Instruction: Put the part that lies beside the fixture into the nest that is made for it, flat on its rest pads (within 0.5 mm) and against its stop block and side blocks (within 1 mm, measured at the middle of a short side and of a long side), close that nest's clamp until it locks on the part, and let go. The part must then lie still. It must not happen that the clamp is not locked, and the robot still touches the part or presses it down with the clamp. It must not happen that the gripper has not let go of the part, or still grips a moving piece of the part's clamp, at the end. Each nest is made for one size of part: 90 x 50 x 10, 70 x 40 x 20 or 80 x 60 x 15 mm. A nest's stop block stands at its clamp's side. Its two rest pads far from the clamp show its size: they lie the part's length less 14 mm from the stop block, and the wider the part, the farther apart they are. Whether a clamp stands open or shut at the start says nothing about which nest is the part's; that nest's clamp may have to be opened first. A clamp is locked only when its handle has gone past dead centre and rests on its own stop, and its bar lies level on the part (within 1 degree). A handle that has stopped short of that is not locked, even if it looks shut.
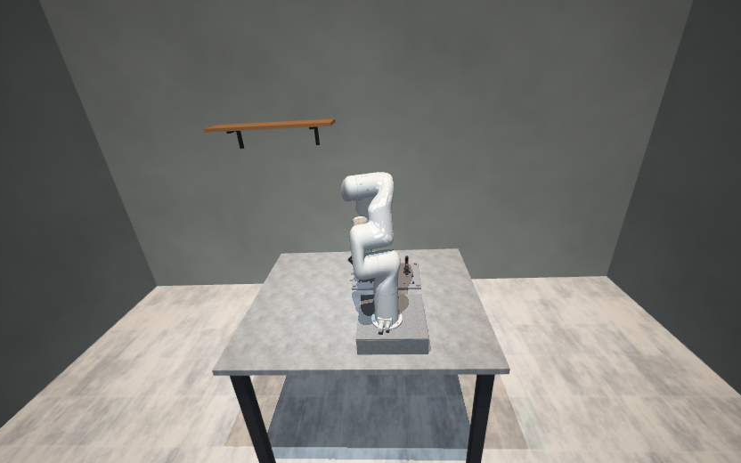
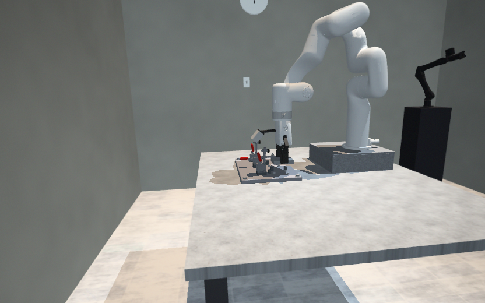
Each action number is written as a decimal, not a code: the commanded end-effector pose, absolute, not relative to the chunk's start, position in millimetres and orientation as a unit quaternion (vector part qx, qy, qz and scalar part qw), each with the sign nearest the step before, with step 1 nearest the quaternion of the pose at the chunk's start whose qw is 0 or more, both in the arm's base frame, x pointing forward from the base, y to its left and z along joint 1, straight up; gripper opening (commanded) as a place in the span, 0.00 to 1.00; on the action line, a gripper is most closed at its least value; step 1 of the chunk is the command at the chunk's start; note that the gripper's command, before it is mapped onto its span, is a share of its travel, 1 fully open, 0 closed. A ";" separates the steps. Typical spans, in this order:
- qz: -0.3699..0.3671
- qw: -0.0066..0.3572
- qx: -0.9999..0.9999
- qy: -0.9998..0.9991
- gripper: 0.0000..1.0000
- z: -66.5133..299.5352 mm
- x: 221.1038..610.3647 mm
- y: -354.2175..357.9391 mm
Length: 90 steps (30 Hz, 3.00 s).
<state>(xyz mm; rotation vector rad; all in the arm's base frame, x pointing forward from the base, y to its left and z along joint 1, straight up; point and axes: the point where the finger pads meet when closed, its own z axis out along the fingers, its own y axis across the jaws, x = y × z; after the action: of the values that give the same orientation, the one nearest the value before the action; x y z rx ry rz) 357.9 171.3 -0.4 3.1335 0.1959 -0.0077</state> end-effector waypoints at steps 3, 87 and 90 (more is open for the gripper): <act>-0.001 0.000 0.998 0.062 0.00 -9.4 359.3 172.0; -0.001 0.000 0.998 0.062 0.00 -38.0 361.8 171.3; -0.001 0.000 0.998 0.062 0.00 -38.0 361.8 171.3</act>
<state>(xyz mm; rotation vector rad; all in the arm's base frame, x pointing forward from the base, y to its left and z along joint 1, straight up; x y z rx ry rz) 360.5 170.7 -39.0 3.1333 0.1957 -0.0086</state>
